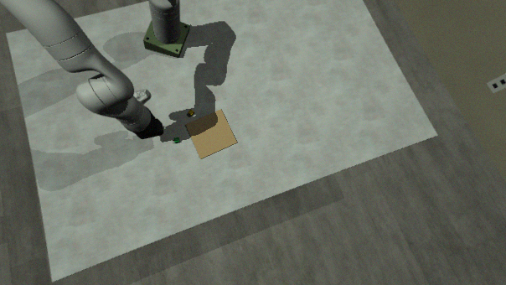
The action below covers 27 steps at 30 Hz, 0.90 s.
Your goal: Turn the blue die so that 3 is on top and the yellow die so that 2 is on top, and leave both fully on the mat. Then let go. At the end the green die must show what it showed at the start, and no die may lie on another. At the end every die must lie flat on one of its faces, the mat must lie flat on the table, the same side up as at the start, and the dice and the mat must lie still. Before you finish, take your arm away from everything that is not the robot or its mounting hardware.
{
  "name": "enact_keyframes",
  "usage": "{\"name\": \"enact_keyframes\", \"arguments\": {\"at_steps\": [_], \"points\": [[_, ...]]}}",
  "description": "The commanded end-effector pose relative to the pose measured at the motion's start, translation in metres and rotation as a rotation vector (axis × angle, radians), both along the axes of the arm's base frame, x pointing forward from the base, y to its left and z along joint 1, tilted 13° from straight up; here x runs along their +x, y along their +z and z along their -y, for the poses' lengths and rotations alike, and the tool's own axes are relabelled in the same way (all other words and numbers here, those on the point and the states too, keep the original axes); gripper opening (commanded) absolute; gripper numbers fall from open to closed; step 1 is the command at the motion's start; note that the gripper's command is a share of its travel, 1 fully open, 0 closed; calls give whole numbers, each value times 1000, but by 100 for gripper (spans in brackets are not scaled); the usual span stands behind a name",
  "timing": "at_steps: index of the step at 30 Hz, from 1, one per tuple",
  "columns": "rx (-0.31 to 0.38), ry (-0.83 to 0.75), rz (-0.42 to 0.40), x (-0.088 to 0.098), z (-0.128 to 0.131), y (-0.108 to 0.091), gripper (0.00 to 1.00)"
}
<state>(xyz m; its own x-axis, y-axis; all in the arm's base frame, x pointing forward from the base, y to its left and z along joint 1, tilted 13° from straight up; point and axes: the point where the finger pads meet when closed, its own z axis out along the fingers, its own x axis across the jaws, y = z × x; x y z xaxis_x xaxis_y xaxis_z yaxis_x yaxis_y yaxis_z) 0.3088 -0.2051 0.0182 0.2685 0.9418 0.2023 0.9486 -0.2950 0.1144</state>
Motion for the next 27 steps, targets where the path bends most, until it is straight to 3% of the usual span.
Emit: {"name": "enact_keyframes", "arguments": {"at_steps": [1, 27], "points": [[-1, 0, 1, 0, 0, 0, 64], [-1, 0, 1, 4, -3, -19, 64]]}}
